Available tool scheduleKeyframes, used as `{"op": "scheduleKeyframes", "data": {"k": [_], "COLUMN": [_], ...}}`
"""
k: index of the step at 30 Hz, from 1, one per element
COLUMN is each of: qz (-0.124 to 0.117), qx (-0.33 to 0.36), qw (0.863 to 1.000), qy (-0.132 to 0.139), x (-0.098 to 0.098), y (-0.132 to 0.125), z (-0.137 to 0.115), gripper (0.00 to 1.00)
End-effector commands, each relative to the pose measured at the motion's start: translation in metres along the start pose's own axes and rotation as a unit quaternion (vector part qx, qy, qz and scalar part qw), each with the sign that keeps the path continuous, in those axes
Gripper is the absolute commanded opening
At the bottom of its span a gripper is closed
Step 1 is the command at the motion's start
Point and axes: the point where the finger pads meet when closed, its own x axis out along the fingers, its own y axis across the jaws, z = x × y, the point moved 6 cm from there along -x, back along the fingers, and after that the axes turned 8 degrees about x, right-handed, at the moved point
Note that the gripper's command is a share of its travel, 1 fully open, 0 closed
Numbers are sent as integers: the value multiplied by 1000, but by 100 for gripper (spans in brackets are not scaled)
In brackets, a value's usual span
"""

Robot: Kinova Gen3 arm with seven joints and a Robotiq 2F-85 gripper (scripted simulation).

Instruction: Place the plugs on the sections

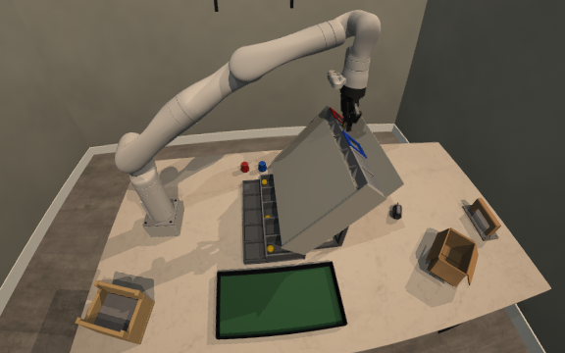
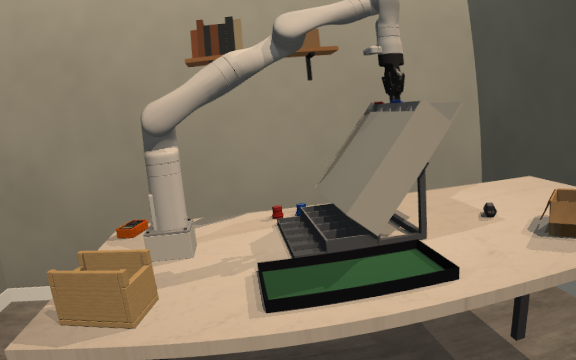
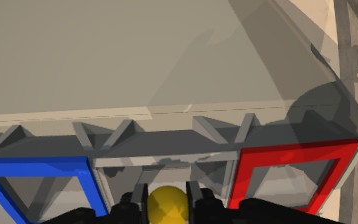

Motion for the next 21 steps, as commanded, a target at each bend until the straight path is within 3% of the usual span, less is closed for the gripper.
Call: {"op": "scheduleKeyframes", "data": {"k": [1,21], "qz": [-2,1], "qx": [-4,0], "qw": [1000,1000], "qy": [-9,-3], "x": [-6,-8], "y": [1,1], "z": [-1,1], "gripper": [0,0]}}
